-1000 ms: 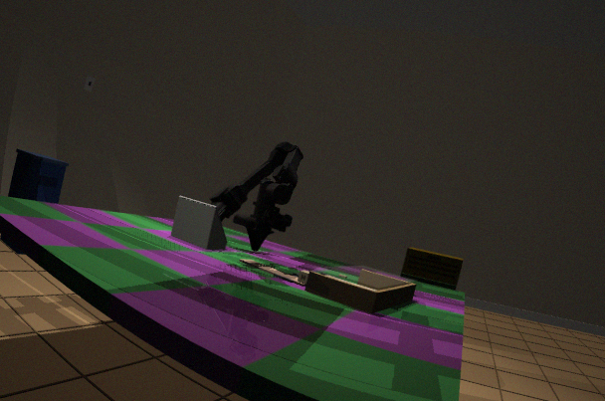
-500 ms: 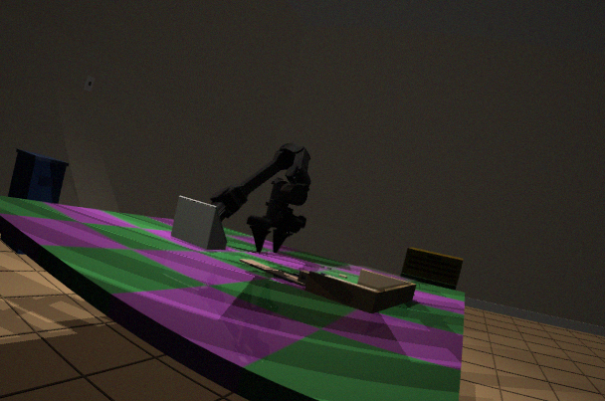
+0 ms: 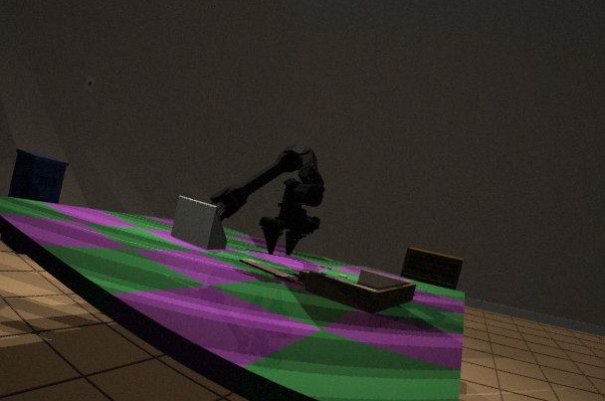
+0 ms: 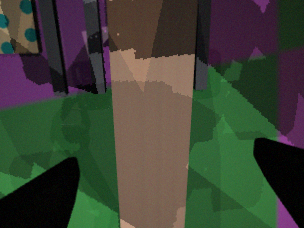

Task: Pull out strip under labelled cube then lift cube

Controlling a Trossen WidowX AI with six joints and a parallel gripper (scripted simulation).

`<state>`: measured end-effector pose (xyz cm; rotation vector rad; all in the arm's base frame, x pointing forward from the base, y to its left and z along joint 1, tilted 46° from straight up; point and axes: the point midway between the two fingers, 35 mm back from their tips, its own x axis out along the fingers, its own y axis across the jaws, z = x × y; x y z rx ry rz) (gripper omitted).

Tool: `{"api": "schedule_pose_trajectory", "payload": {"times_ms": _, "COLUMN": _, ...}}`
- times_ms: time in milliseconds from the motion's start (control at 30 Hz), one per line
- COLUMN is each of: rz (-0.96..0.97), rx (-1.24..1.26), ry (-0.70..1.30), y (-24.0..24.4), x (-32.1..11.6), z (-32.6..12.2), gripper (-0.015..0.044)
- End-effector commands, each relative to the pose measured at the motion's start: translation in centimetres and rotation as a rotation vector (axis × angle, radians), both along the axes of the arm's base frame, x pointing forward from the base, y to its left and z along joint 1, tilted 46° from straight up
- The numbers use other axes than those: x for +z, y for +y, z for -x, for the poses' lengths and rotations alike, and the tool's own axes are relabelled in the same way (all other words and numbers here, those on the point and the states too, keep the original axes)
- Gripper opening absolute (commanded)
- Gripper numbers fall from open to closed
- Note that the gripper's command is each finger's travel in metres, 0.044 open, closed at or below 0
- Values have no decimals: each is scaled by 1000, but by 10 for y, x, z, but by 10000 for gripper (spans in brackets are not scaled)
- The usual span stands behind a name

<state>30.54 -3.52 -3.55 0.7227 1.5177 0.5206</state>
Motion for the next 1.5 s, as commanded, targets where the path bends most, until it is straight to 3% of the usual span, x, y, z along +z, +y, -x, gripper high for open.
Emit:
{"api": "schedule_pose_trajectory", "payload": {"times_ms": 0, "rz": -6, "rx": -6, "ry": 3, "y": -3, "x": -1, "z": -15, "gripper": 440}}
{"api": "schedule_pose_trajectory", "payload": {"times_ms": 900, "rz": -6, "rx": -6, "ry": -1, "y": -20, "x": -4, "z": -101, "gripper": 440}}
{"api": "schedule_pose_trajectory", "payload": {"times_ms": 1133, "rz": -6, "rx": -6, "ry": -1, "y": -14, "x": -11, "z": -102, "gripper": 256}}
{"api": "schedule_pose_trajectory", "payload": {"times_ms": 1467, "rz": -6, "rx": -6, "ry": -2, "y": -2, "x": -22, "z": -103, "gripper": 250}}
